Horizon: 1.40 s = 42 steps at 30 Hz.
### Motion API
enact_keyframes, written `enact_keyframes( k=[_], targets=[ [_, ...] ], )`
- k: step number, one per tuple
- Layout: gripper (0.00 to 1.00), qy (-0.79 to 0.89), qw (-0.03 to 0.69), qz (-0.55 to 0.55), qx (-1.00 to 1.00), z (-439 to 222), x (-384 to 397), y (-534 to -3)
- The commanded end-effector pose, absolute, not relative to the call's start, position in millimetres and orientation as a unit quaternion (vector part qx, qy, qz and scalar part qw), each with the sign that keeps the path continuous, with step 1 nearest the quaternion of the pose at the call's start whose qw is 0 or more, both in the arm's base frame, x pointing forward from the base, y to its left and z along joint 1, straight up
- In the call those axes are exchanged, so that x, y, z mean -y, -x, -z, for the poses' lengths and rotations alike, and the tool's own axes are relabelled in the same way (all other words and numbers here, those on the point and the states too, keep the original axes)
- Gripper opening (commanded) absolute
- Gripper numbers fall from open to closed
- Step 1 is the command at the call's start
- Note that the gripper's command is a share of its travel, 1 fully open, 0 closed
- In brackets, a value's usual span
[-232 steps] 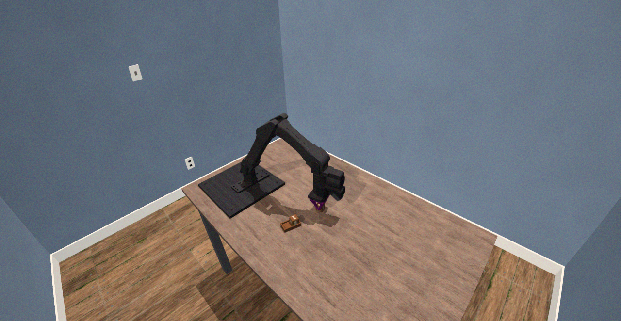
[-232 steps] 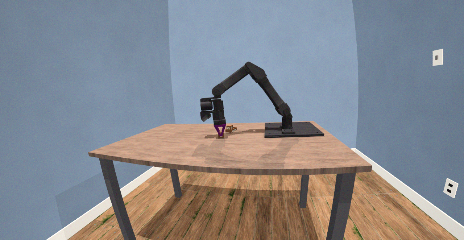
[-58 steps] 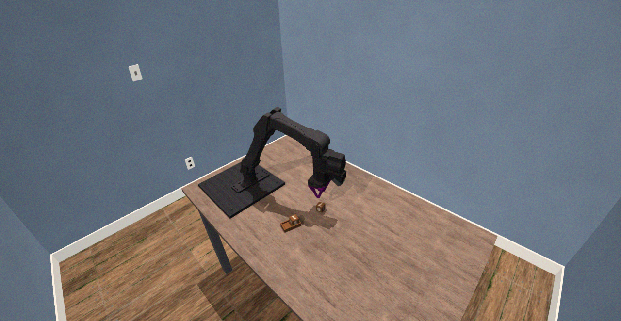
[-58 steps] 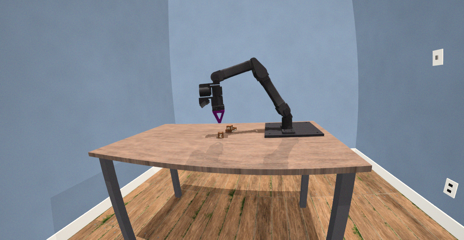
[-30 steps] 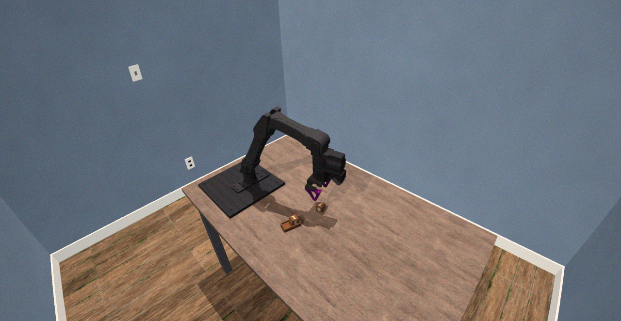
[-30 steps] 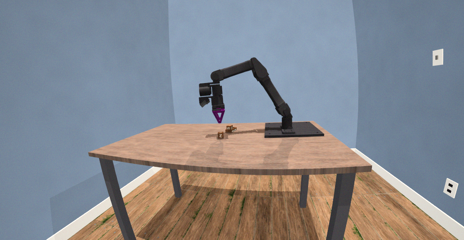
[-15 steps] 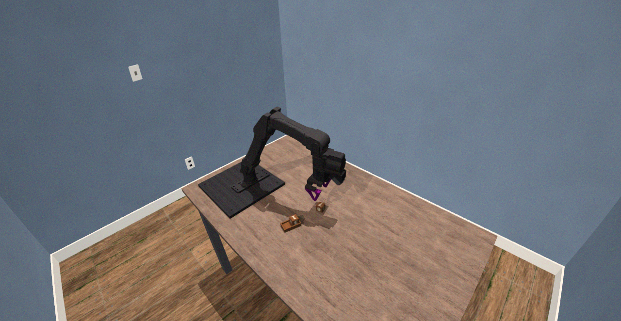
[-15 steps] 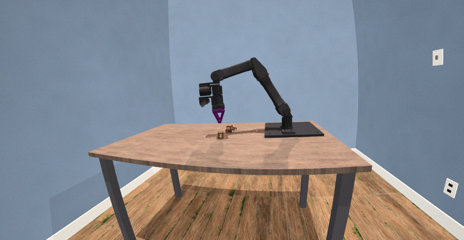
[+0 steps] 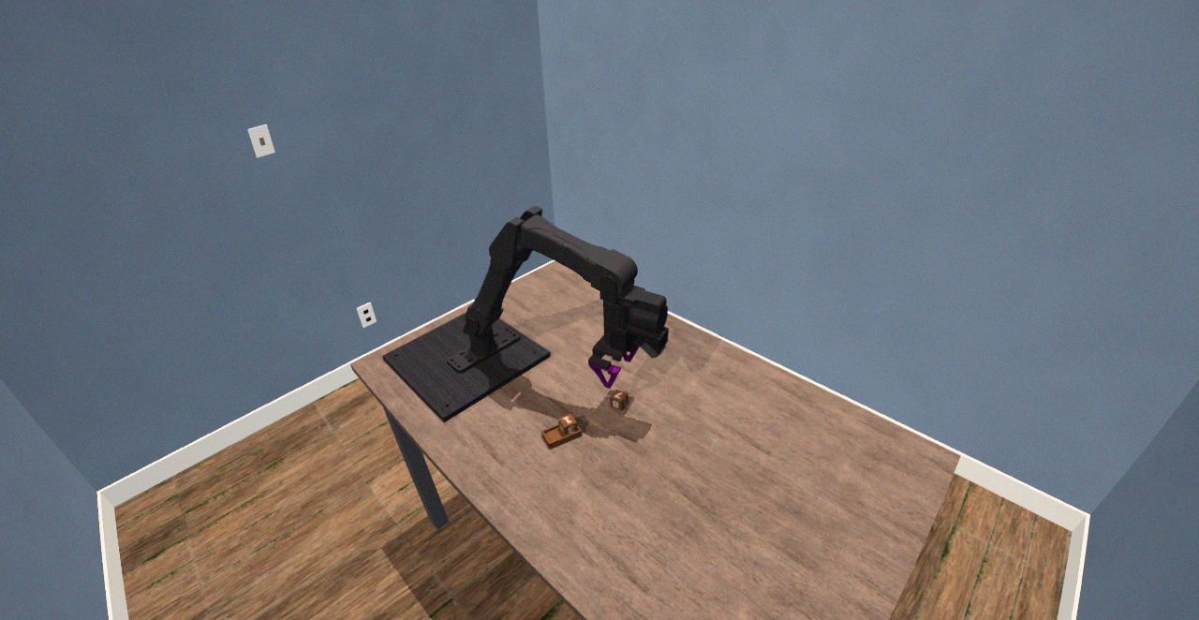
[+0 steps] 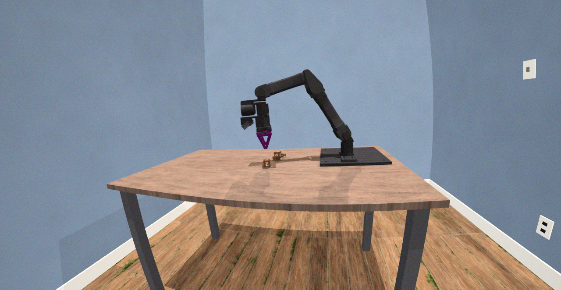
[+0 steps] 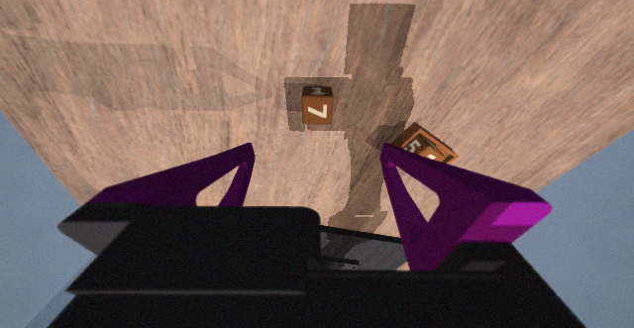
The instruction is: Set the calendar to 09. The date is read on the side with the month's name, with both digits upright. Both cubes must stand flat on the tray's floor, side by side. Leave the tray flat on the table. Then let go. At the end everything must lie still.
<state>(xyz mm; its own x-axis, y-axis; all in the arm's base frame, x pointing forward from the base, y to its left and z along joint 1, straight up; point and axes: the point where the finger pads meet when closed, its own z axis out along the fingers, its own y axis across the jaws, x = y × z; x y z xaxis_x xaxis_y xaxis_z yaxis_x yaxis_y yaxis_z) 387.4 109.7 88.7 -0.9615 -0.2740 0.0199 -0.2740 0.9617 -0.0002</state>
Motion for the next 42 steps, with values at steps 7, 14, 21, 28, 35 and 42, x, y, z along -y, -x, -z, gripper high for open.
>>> enact_keyframes(
  k=[7,14,21,28,35,42],
  targets=[
    [1.0,-0.103,-0.004,0.0,0.995,-97.2,-110.2,-390.5],
    [1.0,0.052,-0.004,0.001,0.999,-95.4,-110.1,-390.5],
    [1.0,0.175,-0.003,0.001,0.985,-93.9,-110.0,-390.6],
    [1.0,0.275,-0.003,0.002,0.961,-92.7,-110.0,-390.6],
    [1.0,0.396,-0.003,0.002,0.918,-91.2,-109.9,-390.6],
    [1.0,0.492,-0.003,0.002,0.871,-89.9,-109.8,-390.6]
  ],
)
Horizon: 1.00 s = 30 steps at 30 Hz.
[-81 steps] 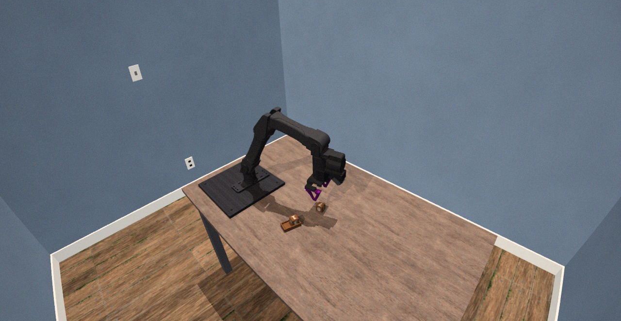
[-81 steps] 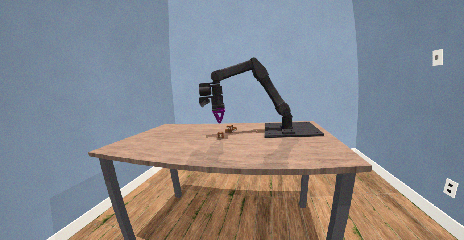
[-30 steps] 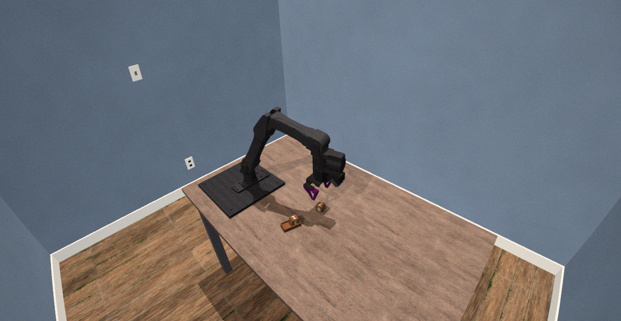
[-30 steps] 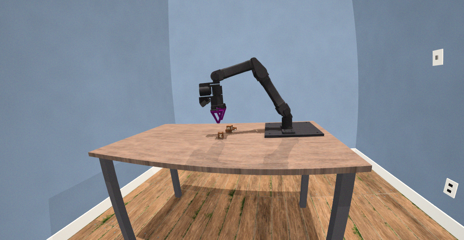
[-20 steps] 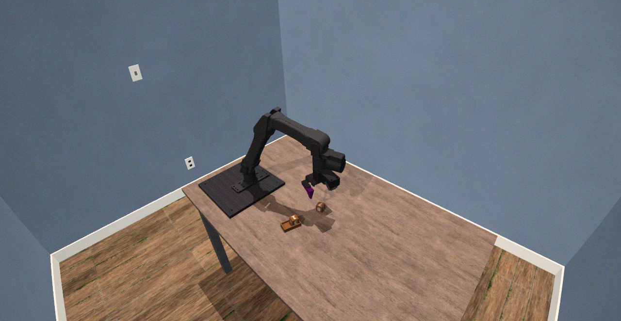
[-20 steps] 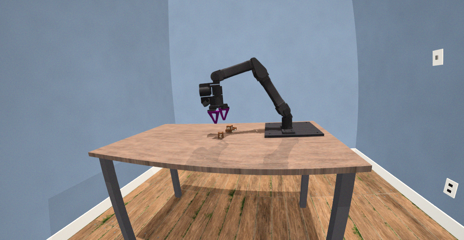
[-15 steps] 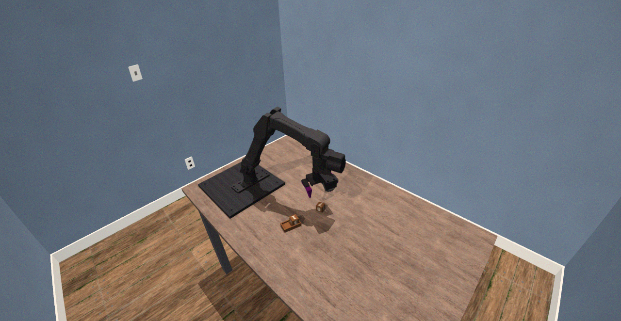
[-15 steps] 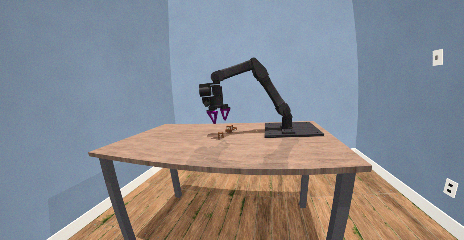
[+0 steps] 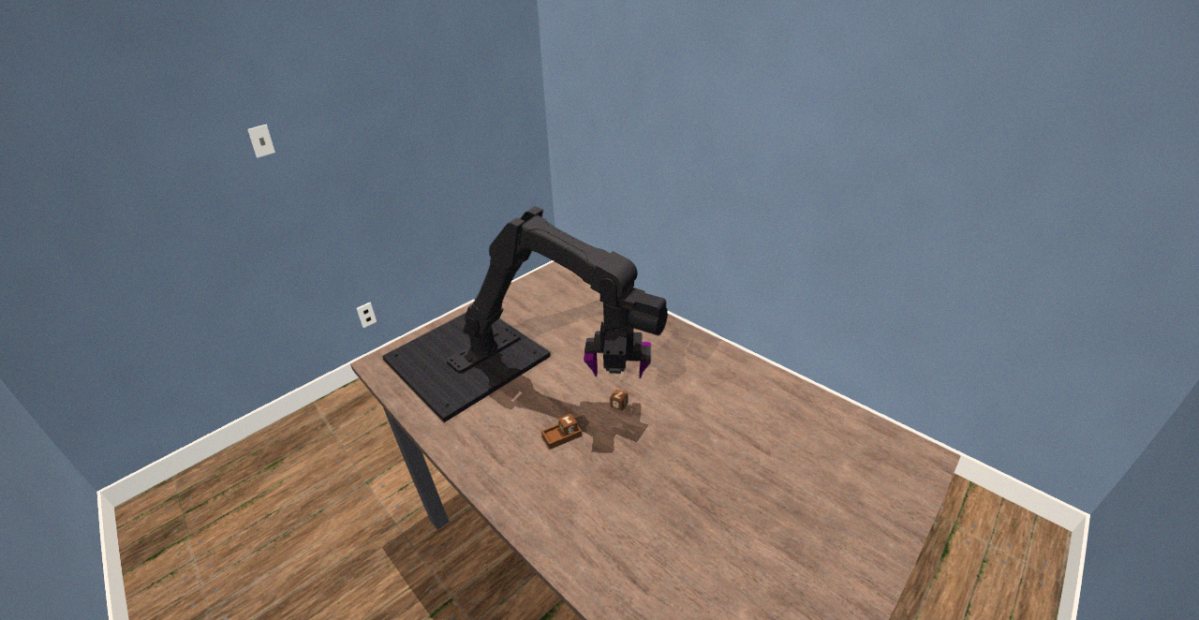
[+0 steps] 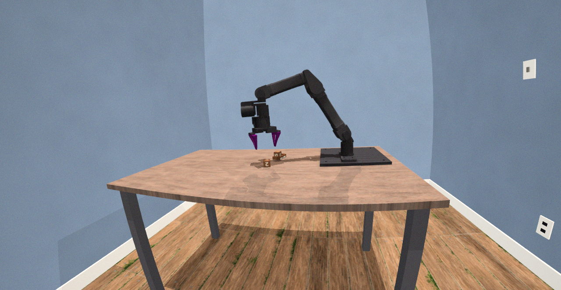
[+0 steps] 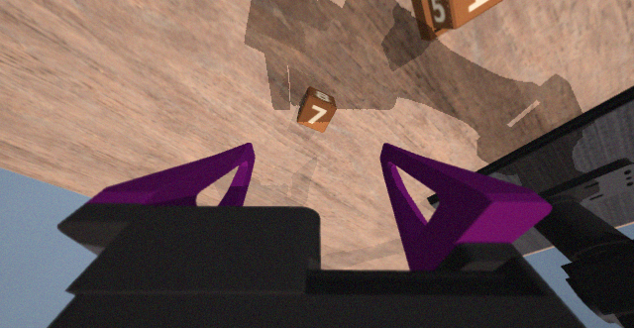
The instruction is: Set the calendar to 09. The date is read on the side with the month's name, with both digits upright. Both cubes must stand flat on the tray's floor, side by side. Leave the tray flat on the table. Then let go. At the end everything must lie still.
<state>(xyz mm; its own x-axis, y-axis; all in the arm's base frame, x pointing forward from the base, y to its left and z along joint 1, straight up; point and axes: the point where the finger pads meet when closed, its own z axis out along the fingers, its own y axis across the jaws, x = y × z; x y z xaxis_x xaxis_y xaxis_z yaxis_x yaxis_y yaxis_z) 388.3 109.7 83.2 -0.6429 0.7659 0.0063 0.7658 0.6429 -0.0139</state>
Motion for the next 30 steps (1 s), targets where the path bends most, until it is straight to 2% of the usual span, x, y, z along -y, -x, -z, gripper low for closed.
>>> enact_keyframes(
  k=[1,12,13,30],
  targets=[
    [1.0,0.496,-0.003,0.002,0.868,-89.8,-109.8,-390.6],
    [1.0,0.606,-0.002,0.003,0.795,-88.3,-109.7,-390.7],
    [0.47,0.606,-0.002,0.003,0.795,-88.3,-109.7,-390.7],
    [0.47,0.606,-0.002,0.003,0.795,-88.3,-109.7,-390.7]
  ],
)
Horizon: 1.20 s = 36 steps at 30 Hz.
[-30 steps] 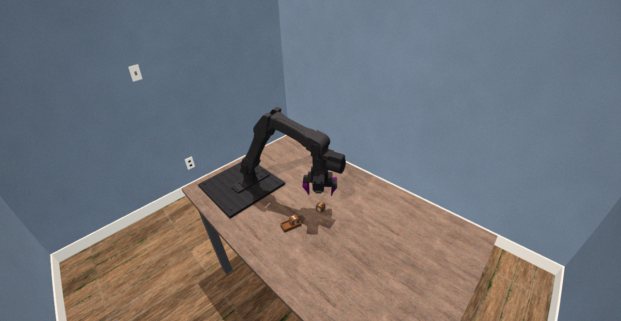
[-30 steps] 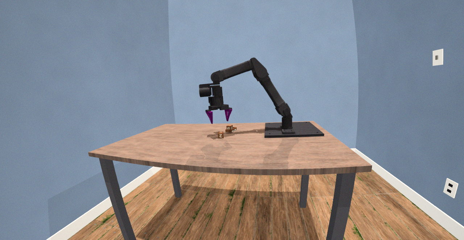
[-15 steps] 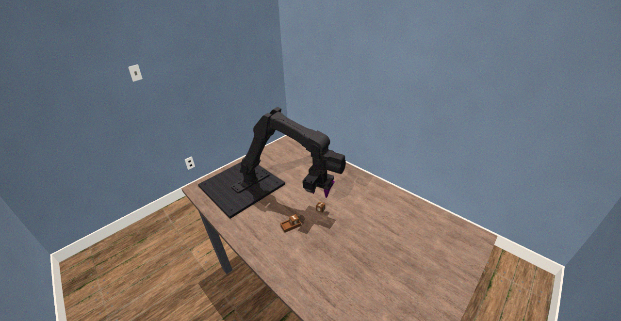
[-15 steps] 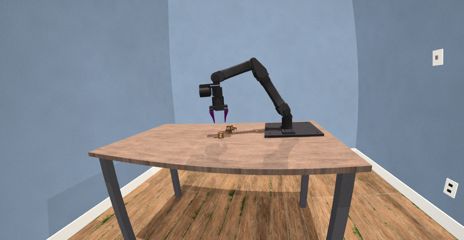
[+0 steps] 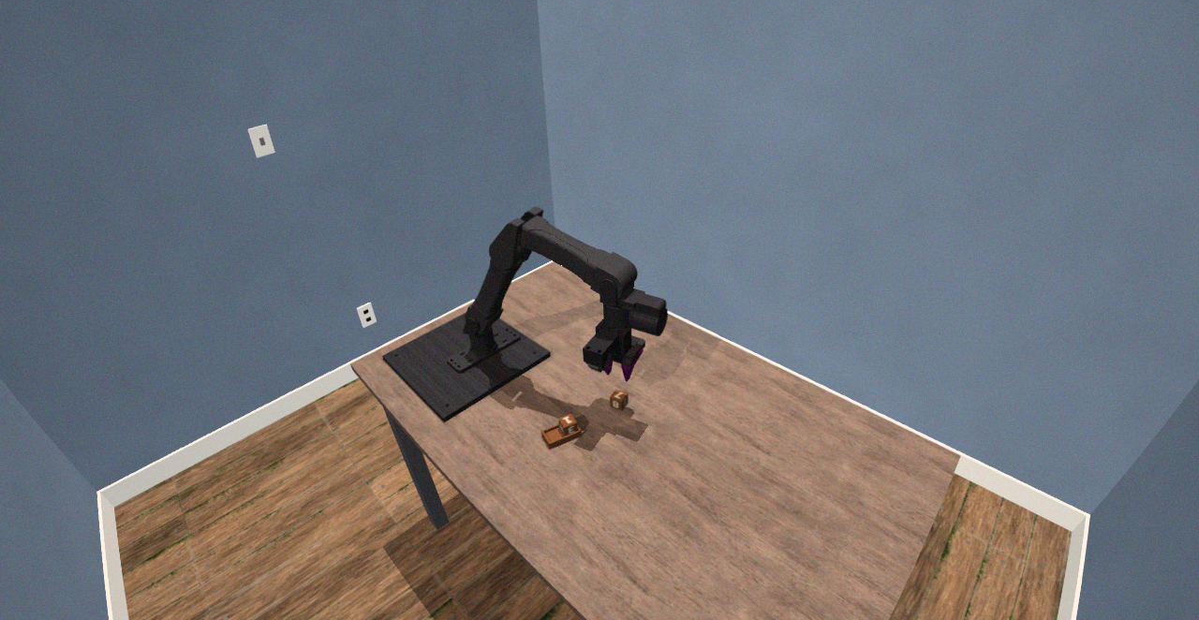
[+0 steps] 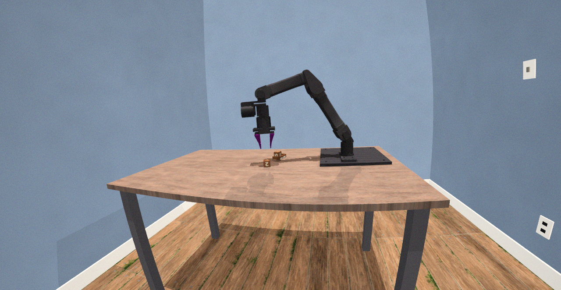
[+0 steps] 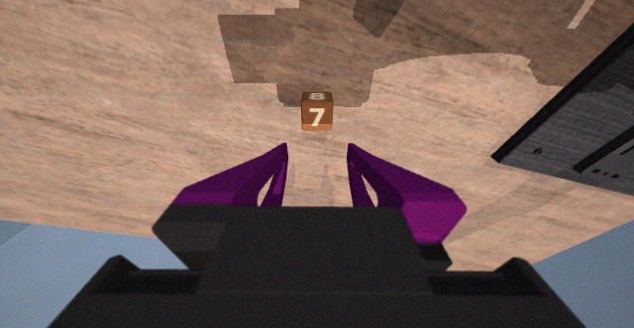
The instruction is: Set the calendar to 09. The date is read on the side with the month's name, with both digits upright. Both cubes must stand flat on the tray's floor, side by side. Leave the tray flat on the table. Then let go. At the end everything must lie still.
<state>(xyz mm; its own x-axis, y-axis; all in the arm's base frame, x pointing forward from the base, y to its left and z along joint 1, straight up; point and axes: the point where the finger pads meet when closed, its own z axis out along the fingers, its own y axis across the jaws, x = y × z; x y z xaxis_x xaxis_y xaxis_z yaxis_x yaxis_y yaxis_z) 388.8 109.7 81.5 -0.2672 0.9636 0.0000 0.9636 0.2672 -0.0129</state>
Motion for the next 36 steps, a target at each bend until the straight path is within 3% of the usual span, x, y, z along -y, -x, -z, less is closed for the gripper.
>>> enact_keyframes(
  k=[1,36],
  targets=[
    [0.47,0.606,-0.002,0.003,0.795,-88.3,-109.7,-390.7],
    [0.47,0.606,-0.002,0.003,0.795,-82.8,-109.8,-390.7]
  ],
)
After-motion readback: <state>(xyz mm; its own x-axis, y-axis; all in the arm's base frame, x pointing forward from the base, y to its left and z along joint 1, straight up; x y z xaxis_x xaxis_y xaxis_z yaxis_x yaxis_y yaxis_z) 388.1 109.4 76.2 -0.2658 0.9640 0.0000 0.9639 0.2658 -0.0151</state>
